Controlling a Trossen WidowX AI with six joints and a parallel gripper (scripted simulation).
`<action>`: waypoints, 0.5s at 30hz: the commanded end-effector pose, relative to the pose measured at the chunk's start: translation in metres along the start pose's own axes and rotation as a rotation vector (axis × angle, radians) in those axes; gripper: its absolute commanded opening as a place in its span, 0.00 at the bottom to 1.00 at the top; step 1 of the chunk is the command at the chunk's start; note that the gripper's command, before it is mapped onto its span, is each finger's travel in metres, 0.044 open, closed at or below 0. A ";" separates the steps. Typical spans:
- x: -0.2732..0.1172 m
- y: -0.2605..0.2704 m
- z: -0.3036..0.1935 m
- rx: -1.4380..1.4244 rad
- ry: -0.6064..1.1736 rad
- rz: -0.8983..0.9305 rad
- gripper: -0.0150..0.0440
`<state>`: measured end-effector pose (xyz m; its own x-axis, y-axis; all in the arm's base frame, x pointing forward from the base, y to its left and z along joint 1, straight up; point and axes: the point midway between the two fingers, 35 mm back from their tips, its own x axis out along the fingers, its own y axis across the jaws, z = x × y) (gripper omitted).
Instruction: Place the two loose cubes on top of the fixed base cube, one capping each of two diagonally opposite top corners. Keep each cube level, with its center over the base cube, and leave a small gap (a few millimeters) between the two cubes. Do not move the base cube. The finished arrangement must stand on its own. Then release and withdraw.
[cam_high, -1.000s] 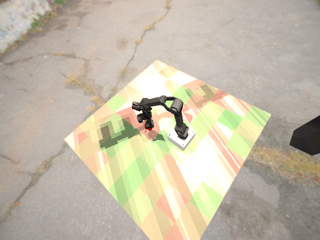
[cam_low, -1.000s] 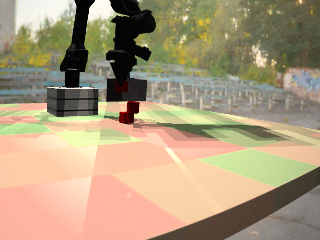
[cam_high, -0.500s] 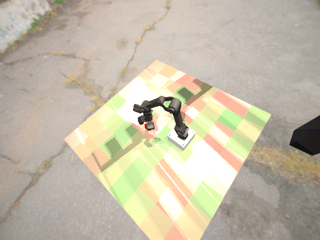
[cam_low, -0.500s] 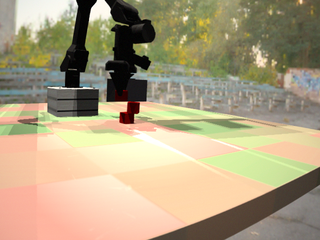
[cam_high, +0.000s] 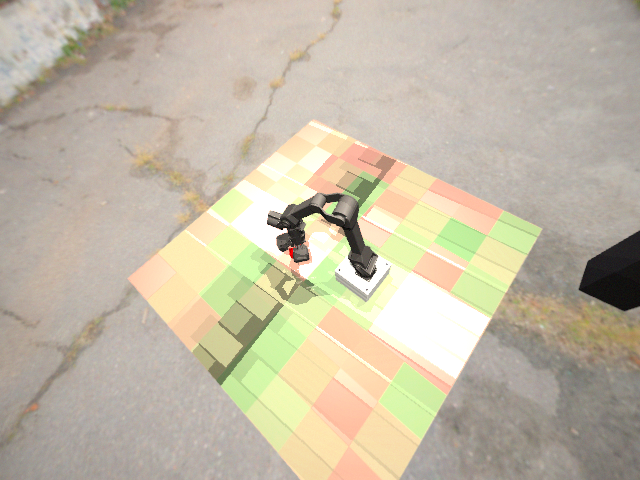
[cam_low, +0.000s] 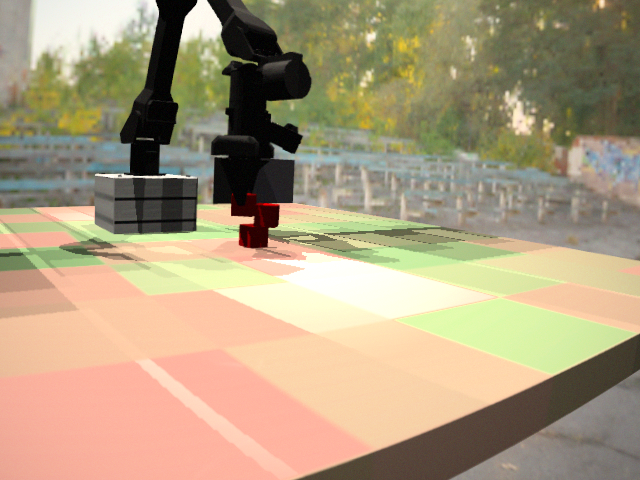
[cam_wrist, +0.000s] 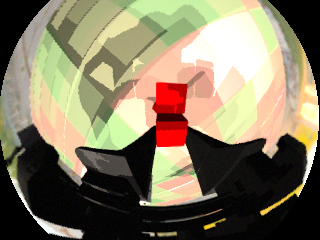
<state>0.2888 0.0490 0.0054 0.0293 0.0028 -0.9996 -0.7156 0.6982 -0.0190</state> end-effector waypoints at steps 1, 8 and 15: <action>0.010 0.002 -0.001 0.000 0.004 0.006 0.43; 0.011 0.002 -0.001 0.000 0.004 0.006 0.43; 0.013 0.002 -0.002 -0.002 0.004 0.006 0.43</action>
<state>0.2875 0.0488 -0.0061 0.0231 0.0018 -0.9997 -0.7158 0.6981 -0.0153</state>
